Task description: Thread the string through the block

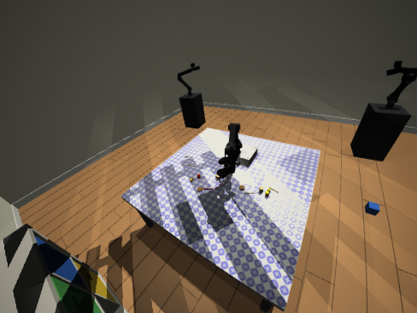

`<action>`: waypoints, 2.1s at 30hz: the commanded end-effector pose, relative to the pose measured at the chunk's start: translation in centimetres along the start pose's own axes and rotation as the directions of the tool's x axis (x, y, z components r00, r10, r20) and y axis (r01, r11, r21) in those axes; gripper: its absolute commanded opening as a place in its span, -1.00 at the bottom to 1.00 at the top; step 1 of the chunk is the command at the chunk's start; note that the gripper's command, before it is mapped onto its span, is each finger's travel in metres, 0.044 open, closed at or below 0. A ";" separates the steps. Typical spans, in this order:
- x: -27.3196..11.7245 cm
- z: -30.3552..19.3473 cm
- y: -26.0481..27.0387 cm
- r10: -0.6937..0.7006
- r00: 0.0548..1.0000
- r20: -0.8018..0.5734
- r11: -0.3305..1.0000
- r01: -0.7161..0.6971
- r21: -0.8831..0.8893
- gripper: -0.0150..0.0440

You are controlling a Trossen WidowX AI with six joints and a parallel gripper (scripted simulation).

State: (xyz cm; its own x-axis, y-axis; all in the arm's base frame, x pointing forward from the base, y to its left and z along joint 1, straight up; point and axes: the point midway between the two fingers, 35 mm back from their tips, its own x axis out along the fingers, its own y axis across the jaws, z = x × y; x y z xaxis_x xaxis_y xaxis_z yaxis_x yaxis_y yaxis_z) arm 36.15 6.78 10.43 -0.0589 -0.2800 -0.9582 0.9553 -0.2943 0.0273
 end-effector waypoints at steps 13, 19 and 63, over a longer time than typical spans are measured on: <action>1.3 -0.1 0.3 -0.008 0.999 -0.047 1.000 0.009 0.005 -0.49; 2.1 -0.2 0.4 -0.011 0.997 -0.074 1.000 0.011 0.004 -0.49; 7.8 -0.3 1.1 0.003 0.957 -0.291 1.000 -0.008 -0.013 -0.49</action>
State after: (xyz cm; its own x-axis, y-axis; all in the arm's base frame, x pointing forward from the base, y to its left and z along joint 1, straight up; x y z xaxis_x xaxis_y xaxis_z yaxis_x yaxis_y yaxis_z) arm 36.94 4.77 3.23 0.0235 -0.0216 -0.9995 0.9587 -0.2830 0.0287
